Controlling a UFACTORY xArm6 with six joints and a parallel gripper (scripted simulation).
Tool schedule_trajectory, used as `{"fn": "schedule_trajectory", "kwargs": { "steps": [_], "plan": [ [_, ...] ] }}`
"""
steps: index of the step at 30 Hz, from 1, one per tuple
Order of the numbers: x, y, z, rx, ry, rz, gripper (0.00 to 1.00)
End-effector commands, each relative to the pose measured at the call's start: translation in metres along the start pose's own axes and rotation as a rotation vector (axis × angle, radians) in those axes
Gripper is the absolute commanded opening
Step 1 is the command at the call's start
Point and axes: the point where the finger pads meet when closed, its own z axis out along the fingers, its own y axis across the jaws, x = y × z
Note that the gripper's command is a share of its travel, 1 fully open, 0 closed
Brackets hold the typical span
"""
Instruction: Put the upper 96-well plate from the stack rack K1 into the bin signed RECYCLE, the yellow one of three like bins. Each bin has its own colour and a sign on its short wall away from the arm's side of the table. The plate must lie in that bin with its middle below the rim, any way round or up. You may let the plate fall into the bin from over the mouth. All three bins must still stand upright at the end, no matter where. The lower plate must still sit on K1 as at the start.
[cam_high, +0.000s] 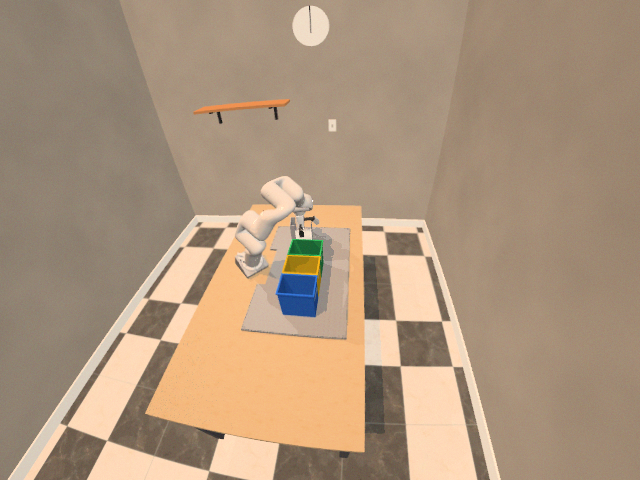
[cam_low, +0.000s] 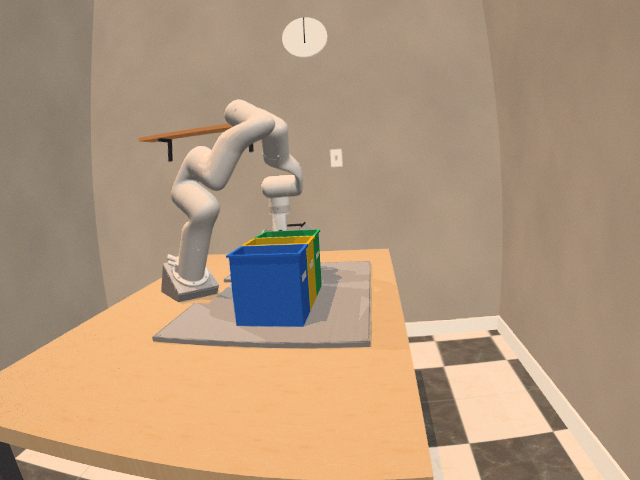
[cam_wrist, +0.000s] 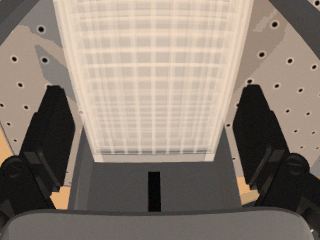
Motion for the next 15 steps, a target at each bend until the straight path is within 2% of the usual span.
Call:
{"fn": "schedule_trajectory", "kwargs": {
  "steps": [1,15],
  "plan": [
    [0.0009,-0.0010,0.0011,0.003,0.002,0.001,1.00],
    [0.0010,-0.0010,0.0091,0.003,0.002,0.001,1.00]
  ]
}}
